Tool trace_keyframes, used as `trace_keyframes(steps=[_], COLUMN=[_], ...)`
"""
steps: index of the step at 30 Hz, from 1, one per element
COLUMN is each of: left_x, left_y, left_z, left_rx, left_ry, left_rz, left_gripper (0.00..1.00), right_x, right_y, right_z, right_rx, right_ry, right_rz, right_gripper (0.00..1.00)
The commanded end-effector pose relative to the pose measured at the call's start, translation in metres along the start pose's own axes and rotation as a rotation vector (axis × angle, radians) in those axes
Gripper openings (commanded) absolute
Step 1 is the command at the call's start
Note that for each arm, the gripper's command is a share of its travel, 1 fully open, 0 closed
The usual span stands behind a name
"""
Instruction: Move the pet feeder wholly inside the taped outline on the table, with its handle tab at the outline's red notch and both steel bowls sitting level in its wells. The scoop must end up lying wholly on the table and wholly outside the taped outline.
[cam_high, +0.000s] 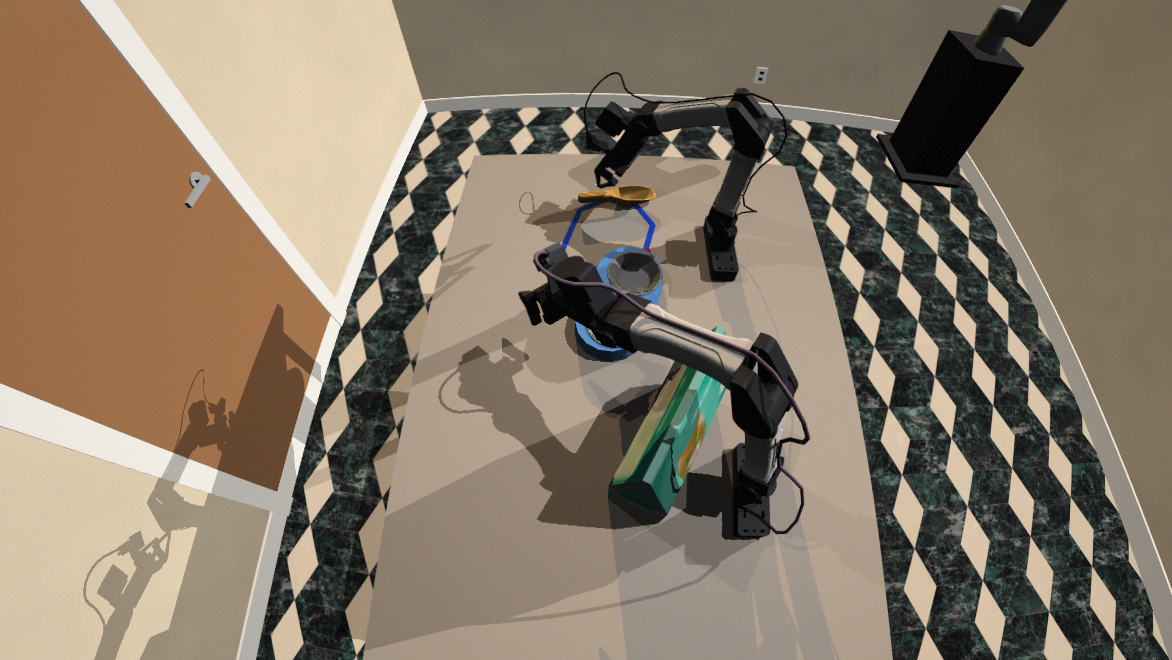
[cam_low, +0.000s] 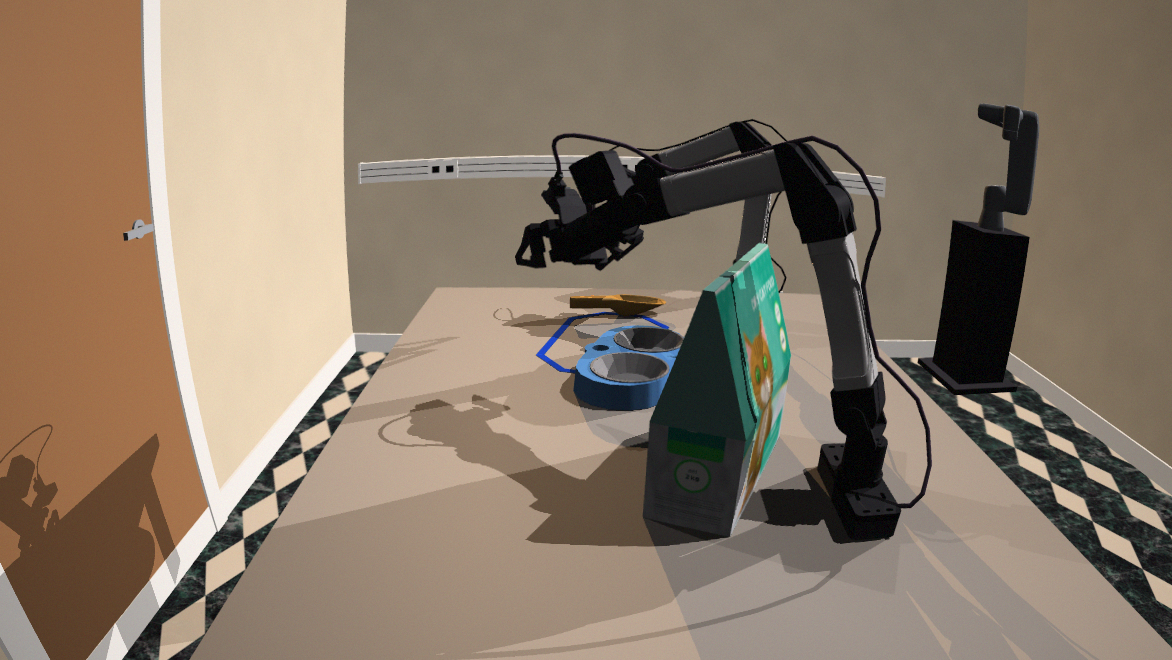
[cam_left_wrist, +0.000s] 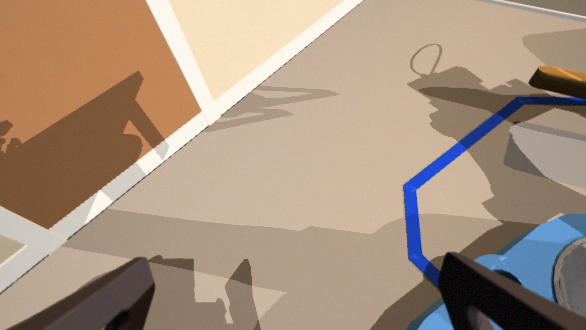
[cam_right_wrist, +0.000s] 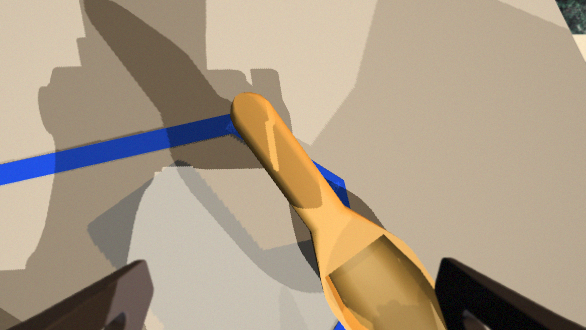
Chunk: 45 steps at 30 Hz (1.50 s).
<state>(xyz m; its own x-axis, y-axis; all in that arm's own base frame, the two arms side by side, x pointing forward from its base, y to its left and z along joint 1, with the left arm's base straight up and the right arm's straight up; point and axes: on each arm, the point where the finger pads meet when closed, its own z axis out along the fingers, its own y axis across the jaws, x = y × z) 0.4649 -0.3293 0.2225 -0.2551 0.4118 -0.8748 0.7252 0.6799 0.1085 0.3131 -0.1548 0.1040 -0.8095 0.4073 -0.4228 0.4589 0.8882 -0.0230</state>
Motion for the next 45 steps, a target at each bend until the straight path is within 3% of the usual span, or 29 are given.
trace_keyframes(steps=[1,6,8,11,16,17,20,21,34,45], left_x=[-0.045,-0.069,-0.069,-0.078,-0.084,-0.085,-0.085,-0.085,-0.085,-0.088], left_y=[-0.067,-0.166,-0.166,-0.223,-0.278,-0.283,-0.291,-0.291,-0.293,-0.291], left_z=[0.005,-0.004,-0.004,-0.016,-0.033,-0.035,-0.038,-0.038,-0.039,-0.046], left_rx=[0.035,0.153,0.153,0.224,0.298,0.305,0.319,0.325,0.329,0.329], left_ry=[-0.074,-0.119,-0.119,-0.140,-0.162,-0.164,-0.166,-0.167,-0.168,-0.175], left_rz=[-0.029,-0.017,-0.017,-0.010,0.000,0.002,0.008,0.016,0.018,0.017], left_gripper=[1.00,1.00,1.00,1.00,1.00,1.00,1.00,1.00,1.00,1.00], right_x=[-0.013,-0.014,-0.014,-0.014,-0.014,-0.010,-0.003,0.000,-0.005,-0.021], right_y=[0.001,0.001,0.001,0.001,0.001,0.003,0.004,0.005,0.002,0.005], right_z=[-0.005,-0.005,-0.005,-0.005,-0.005,-0.005,-0.003,0.000,0.045,0.071], right_rx=[-0.032,-0.030,-0.030,-0.030,-0.030,-0.041,-0.058,-0.067,-0.132,-0.146], right_ry=[-0.011,-0.011,-0.011,-0.011,-0.011,0.006,0.046,0.073,0.357,0.398], right_rz=[-0.019,-0.018,-0.018,-0.017,-0.017,-0.033,-0.107,-0.151,-0.526,-0.623], right_gripper=[1.00,1.00,1.00,1.00,1.00,0.89,0.55,0.51,0.51,0.51])
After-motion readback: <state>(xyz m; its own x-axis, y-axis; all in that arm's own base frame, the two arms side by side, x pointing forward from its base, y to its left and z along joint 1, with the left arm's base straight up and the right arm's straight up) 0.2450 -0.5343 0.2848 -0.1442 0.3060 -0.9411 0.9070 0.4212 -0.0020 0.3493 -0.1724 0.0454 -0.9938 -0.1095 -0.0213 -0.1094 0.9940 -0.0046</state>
